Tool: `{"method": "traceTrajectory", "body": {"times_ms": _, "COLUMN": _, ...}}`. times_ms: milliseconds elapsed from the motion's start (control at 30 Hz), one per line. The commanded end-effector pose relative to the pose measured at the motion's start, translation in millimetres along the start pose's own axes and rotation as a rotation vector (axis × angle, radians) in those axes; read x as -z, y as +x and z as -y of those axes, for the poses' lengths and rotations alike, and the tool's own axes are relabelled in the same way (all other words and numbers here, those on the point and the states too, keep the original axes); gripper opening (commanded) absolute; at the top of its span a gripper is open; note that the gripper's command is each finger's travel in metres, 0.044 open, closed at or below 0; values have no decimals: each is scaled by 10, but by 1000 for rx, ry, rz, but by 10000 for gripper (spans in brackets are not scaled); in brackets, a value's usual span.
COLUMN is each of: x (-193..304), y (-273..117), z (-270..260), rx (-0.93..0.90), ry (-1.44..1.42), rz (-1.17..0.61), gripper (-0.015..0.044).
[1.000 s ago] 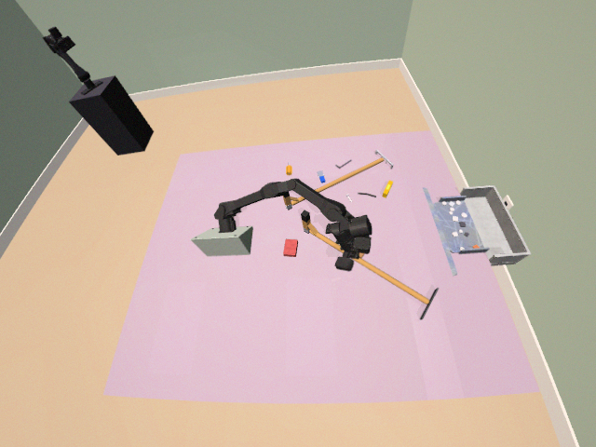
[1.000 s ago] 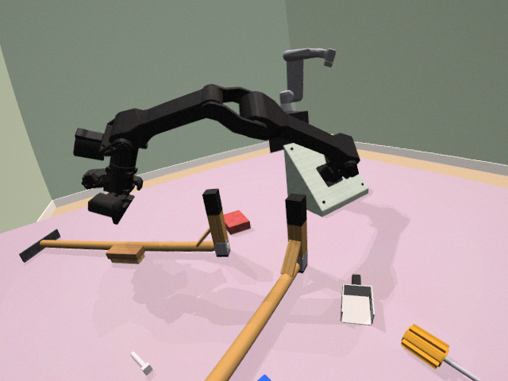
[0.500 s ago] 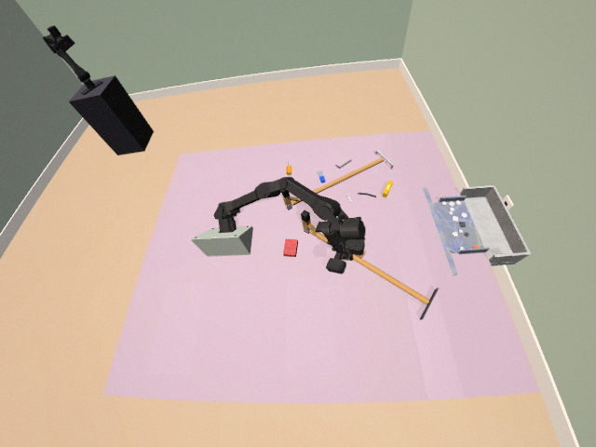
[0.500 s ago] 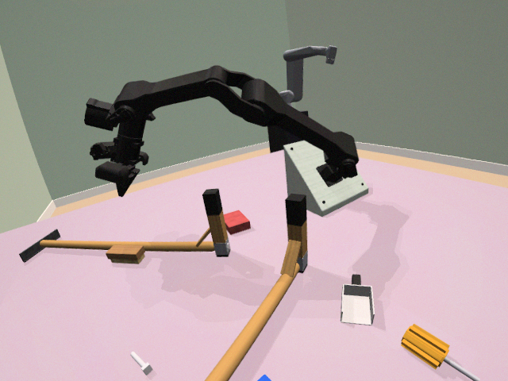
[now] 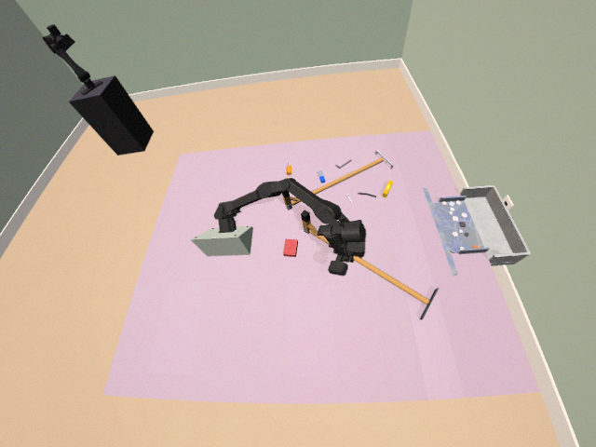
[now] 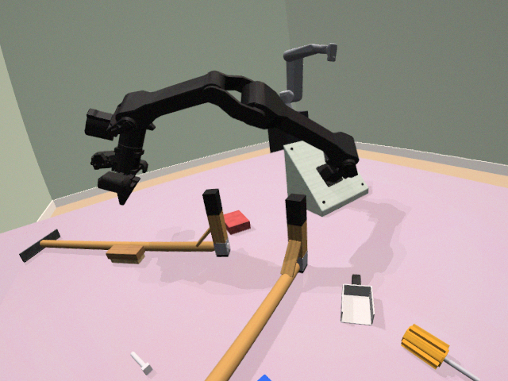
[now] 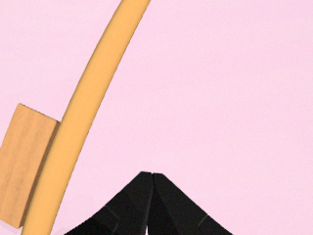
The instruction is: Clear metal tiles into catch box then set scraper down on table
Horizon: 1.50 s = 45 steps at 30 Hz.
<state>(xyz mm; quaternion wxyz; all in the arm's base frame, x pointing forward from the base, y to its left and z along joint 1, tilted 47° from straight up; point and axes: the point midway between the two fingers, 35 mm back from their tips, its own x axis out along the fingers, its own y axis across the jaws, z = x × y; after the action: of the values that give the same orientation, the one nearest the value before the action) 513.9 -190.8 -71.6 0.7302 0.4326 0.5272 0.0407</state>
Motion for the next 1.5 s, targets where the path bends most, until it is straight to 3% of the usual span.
{"method": "traceTrajectory", "body": {"times_ms": 0, "x": 54, "y": 132, "z": -7, "rx": -8, "ry": -4, "rz": -8, "gripper": 0}}
{"method": "traceTrajectory", "body": {"times_ms": 1067, "x": 412, "y": 845, "z": -5, "rx": -36, "ry": -59, "rz": -19, "gripper": 0}}
{"method": "traceTrajectory", "body": {"times_ms": 1467, "x": 410, "y": 884, "z": -61, "rx": -37, "ry": -61, "rz": -20, "gripper": 0}}
